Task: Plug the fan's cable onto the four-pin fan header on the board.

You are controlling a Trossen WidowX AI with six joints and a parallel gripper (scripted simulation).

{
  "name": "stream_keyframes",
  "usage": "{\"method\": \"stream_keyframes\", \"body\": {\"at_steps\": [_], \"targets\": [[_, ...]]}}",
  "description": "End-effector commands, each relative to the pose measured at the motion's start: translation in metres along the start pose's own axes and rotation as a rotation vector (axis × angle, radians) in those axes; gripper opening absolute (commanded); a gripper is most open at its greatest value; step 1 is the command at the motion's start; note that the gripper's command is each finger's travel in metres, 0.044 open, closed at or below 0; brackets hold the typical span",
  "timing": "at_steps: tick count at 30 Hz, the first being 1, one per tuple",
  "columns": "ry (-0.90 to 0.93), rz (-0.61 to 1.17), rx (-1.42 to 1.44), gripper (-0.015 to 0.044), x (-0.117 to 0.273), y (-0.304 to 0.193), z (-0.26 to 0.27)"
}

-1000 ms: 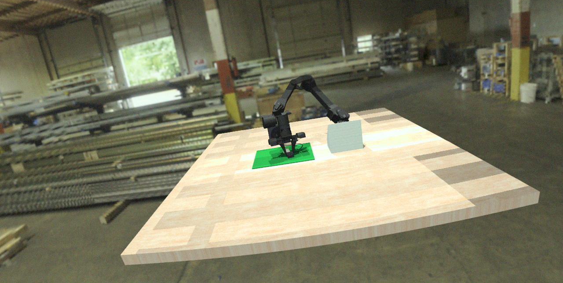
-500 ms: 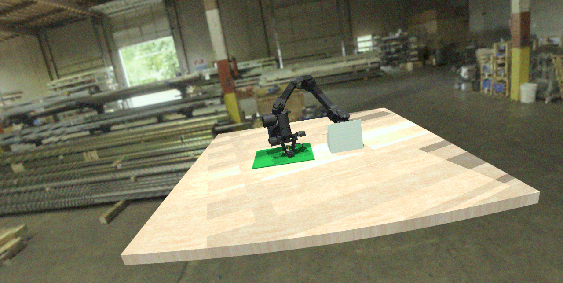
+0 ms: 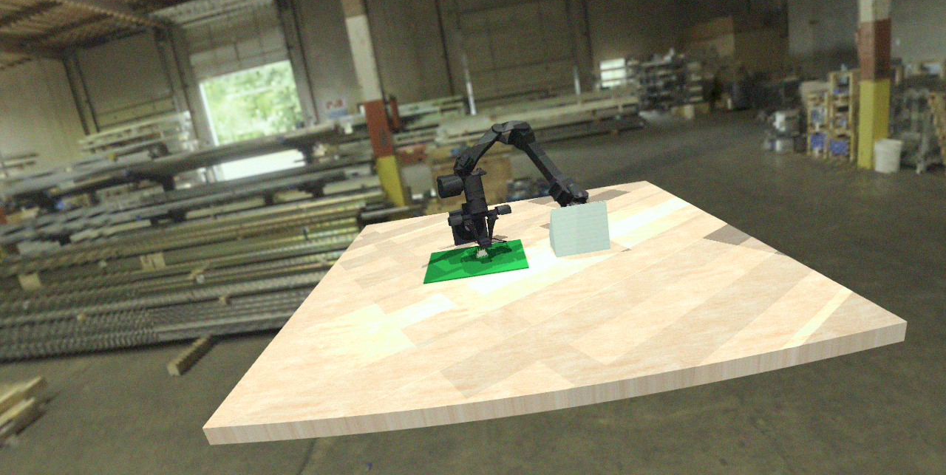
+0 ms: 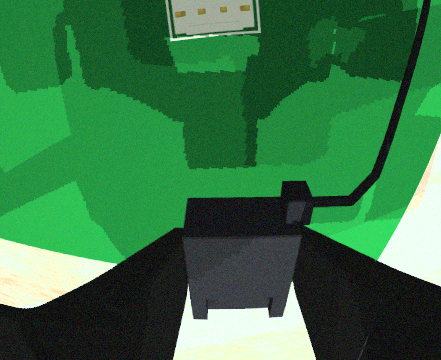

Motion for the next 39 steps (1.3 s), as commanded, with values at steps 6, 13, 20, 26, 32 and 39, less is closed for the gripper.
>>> {"method": "stream_keyframes", "body": {"at_steps": [6, 13, 20, 26, 32, 39], "targets": [[0.008, 0.001, 0.049, 0.0000, 0.0161, -0.0044, -0.0010], [0.006, -0.025, 0.291, 0.0000, 0.0155, -0.0063, -0.0018], [-0.002, -0.051, 0.533, 0.0000, 0.0150, -0.0082, -0.0026], [-0.013, -0.072, 0.740, 0.0000, 0.0146, -0.0097, -0.0033], [-0.028, -0.092, 0.947, 0.0000, 0.0142, -0.0113, -0.0039], [-0.051, -0.114, 1.189, 0.0000, 0.0139, -0.0132, -0.0046]]}}
Point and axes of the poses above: the point midway between the two fingers, 35 mm back from their tips, its own x axis back along the fingers, its own z axis across the jaws, y = z × x, the point moved 1 cm from there along x, back along the fingers, and after that the axes turned 11 degrees about -x, right-handed, at the moved point
